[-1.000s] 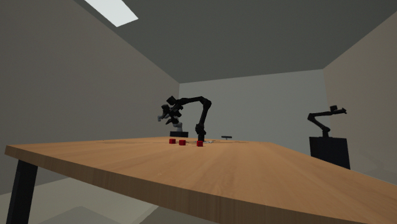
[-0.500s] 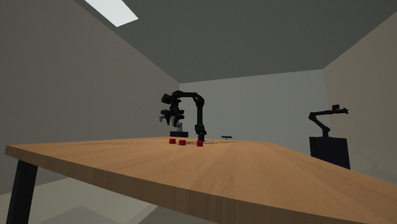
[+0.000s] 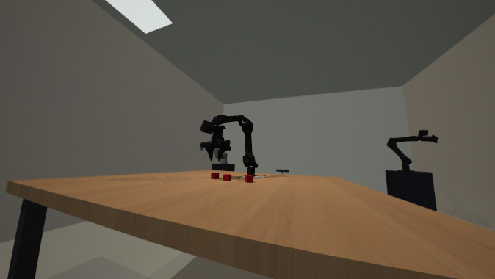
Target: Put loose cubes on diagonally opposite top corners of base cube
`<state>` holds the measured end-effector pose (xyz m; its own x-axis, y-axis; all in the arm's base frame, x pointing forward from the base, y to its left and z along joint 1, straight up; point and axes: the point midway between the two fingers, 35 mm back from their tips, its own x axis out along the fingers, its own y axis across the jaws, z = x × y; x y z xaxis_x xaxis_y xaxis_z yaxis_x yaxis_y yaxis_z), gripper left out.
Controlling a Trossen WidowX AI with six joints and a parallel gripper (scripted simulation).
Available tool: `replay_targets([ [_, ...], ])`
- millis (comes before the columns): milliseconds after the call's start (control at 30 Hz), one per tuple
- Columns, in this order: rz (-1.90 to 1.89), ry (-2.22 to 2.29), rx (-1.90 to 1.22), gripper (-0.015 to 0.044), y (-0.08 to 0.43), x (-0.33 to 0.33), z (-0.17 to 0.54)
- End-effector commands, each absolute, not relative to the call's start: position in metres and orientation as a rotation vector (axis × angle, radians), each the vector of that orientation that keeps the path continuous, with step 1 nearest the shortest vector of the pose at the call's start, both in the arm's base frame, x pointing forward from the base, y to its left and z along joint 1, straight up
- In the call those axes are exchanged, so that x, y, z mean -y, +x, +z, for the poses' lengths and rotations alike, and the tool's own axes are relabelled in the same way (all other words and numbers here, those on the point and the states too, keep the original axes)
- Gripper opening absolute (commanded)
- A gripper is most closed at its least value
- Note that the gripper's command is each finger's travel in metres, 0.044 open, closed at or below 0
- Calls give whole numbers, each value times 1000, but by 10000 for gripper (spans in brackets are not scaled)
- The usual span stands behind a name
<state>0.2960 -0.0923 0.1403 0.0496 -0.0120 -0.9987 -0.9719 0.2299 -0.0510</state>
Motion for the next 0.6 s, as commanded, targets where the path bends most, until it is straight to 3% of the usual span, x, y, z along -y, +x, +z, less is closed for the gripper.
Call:
replay_targets([
  [0, 1012, -1049, -1297, 265, 294, 92, 110],
  [567, 1012, -1049, -1297, 265, 294, 92, 82],
])
